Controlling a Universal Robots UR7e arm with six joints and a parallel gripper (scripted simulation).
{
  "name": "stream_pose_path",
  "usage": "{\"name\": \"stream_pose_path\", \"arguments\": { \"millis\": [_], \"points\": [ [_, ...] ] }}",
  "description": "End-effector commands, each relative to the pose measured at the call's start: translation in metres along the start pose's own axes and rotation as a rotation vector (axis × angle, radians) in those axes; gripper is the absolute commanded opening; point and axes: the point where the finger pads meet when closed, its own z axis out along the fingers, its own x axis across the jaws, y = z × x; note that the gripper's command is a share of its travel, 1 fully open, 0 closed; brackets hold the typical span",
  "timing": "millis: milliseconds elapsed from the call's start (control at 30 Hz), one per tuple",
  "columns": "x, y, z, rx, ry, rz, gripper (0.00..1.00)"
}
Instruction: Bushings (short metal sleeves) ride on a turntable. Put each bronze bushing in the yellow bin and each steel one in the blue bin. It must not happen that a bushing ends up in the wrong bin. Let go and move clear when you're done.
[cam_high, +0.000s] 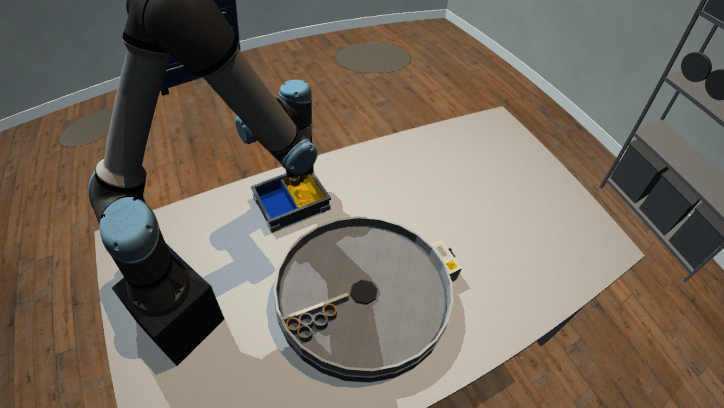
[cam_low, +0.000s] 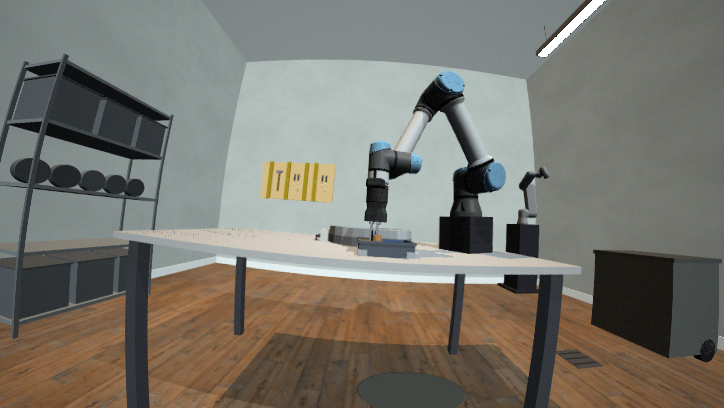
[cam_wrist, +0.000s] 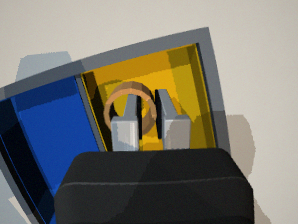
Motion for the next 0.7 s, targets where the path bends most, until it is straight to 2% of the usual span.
{"name": "stream_pose_path", "arguments": {
  "millis": [0, 667],
  "points": [
    [0.0005, -0.0002, 0.0038, 0.001, 0.001, 0.000, 0.00],
    [0.0005, -0.0003, 0.0100, 0.001, 0.001, 0.000, 0.00]
  ]
}}
